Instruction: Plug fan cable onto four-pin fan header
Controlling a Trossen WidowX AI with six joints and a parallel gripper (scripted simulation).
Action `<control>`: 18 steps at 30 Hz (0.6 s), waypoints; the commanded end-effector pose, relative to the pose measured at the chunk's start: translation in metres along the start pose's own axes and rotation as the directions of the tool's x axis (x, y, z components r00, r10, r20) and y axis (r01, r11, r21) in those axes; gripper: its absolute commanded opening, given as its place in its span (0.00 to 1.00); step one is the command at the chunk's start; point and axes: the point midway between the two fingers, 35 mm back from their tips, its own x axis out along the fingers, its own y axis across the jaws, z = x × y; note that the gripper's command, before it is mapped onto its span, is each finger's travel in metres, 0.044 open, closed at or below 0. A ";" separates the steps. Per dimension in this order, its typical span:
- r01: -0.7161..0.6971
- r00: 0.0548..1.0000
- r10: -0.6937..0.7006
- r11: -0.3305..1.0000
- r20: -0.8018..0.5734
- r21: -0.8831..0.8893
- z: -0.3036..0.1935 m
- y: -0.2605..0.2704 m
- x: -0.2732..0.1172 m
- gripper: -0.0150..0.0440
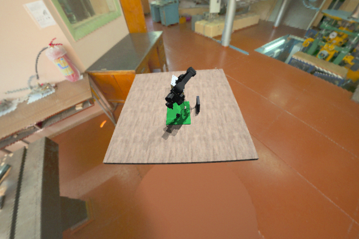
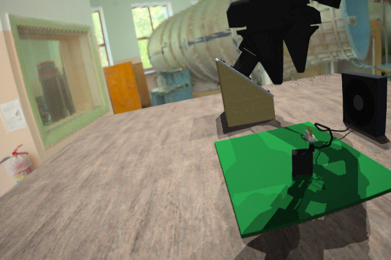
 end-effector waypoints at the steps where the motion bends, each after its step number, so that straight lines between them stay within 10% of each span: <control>1: 0.011 1.000 0.000 0.894 0.024 -0.447 0.002 -0.002 -0.010 1.00; 18: 0.012 1.000 -0.001 0.894 0.025 -0.448 0.005 -0.005 0.055 1.00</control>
